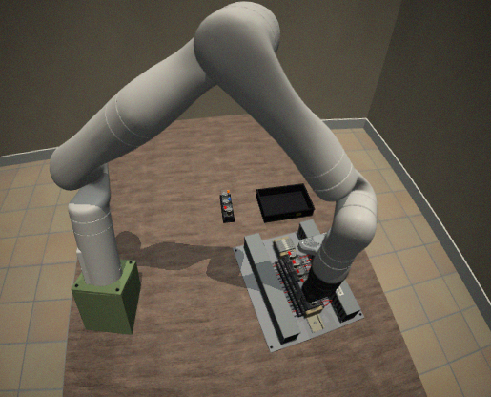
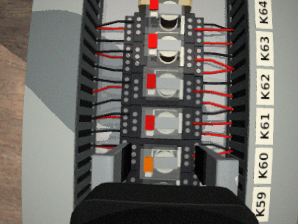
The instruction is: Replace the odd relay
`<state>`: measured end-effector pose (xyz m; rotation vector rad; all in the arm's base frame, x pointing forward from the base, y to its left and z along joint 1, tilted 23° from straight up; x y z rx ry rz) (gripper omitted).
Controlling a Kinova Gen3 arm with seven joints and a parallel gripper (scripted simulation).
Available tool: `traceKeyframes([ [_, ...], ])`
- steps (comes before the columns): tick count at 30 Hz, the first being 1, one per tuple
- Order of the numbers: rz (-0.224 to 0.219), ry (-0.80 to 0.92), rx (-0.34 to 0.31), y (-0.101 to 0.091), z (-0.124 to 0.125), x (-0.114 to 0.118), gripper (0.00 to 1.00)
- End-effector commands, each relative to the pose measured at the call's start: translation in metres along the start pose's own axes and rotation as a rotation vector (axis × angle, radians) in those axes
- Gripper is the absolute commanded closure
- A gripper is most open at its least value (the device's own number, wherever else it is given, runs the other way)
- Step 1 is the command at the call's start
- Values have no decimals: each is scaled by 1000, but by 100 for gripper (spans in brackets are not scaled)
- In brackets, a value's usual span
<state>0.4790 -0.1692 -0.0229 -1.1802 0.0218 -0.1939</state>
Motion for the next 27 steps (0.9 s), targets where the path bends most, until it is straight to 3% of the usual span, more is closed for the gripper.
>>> traceKeyframes([
  [1,-2,0,-1,0,-1,0,0],
  [15,2,2,-3,11,-2,-3,0],
  [27,1,3,-2,8,-2,-2,0],
])
Point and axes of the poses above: the point where the finger pads meet when closed, its own y axis out along the fingers, its own x axis across the jaws, z = x × y, the point moved 2 cm from there along -y, back along the fingers, and after that the axes turned 6 degrees about y, right-handed, at the moved point
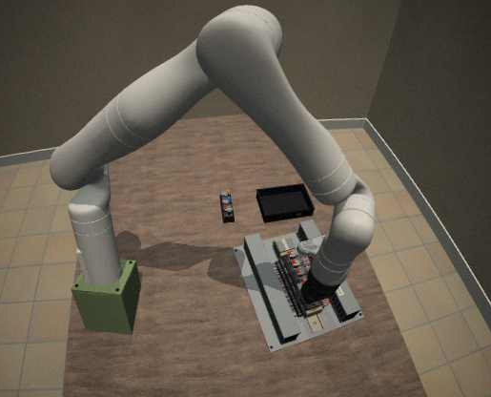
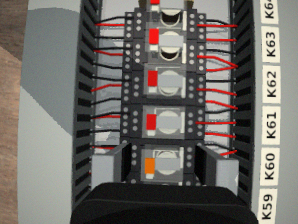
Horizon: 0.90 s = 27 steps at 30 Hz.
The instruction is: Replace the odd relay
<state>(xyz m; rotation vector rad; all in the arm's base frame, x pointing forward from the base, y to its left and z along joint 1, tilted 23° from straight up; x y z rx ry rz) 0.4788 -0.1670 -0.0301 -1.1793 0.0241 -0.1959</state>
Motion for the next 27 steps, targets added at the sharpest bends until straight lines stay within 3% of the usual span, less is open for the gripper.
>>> traceKeyframes([
  [1,1,0,-3,1,-1,-1,0],
  [27,0,0,-1,-1,0,-1,0],
])
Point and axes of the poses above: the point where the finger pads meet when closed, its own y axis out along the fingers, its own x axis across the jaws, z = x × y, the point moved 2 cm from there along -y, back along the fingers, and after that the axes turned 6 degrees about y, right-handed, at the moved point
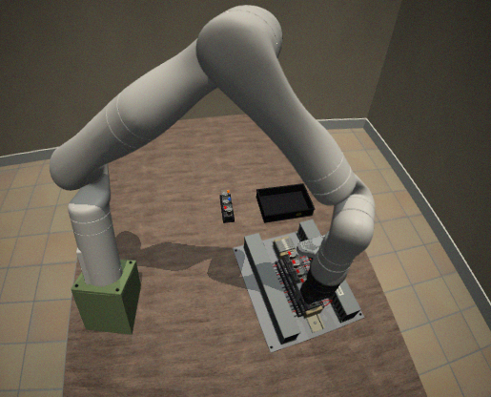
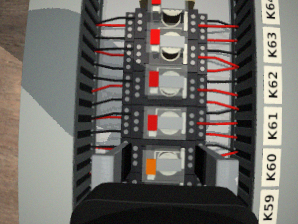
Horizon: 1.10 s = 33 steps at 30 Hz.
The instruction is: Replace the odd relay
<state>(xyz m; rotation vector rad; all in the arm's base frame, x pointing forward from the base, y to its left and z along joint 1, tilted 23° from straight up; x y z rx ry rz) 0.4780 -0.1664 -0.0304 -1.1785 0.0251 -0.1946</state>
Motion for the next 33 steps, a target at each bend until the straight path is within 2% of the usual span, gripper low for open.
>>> traceKeyframes([
  [1,-1,0,-2,-1,-1,0,0],
  [33,-2,0,-2,-1,-1,0,0],
])
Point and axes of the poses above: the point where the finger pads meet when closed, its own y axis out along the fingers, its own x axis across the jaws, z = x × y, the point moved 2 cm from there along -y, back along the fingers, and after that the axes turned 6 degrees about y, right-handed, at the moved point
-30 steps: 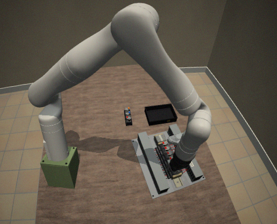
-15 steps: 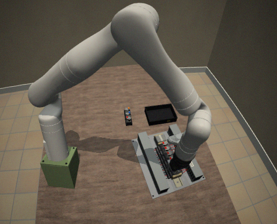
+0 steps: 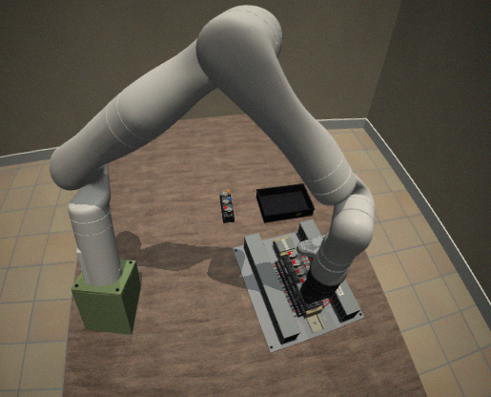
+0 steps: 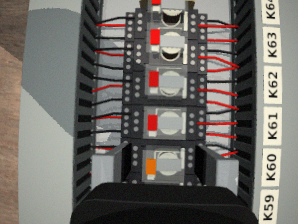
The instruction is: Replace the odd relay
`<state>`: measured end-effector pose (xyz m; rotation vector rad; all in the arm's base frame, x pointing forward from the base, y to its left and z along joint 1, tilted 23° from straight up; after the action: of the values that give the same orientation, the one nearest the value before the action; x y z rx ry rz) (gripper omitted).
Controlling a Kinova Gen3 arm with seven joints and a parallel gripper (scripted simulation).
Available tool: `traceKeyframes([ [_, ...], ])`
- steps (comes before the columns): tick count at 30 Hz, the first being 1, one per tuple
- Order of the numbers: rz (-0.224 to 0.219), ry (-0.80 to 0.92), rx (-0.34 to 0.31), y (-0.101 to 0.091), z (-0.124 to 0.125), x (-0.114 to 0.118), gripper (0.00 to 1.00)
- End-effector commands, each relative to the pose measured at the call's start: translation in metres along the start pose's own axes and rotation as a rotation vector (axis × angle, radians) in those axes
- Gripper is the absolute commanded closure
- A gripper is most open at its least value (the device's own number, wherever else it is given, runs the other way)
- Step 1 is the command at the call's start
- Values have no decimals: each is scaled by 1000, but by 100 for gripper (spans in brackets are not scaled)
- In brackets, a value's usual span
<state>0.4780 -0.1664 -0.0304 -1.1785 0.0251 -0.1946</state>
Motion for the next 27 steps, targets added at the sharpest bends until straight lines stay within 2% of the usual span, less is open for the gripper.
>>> traceKeyframes([
  [1,-1,0,-2,-2,-1,0,0],
  [27,0,-1,-4,-4,-2,-1,0],
])
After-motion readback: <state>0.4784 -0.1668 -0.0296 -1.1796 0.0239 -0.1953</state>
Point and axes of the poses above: the point where the finger pads meet when closed, its own y axis out along the fingers, its own x axis across the jaws, z = x × y, the point moved 2 cm from there along -y, back along the fingers, and after that the axes turned 6 degrees about y, right-handed, at the moved point
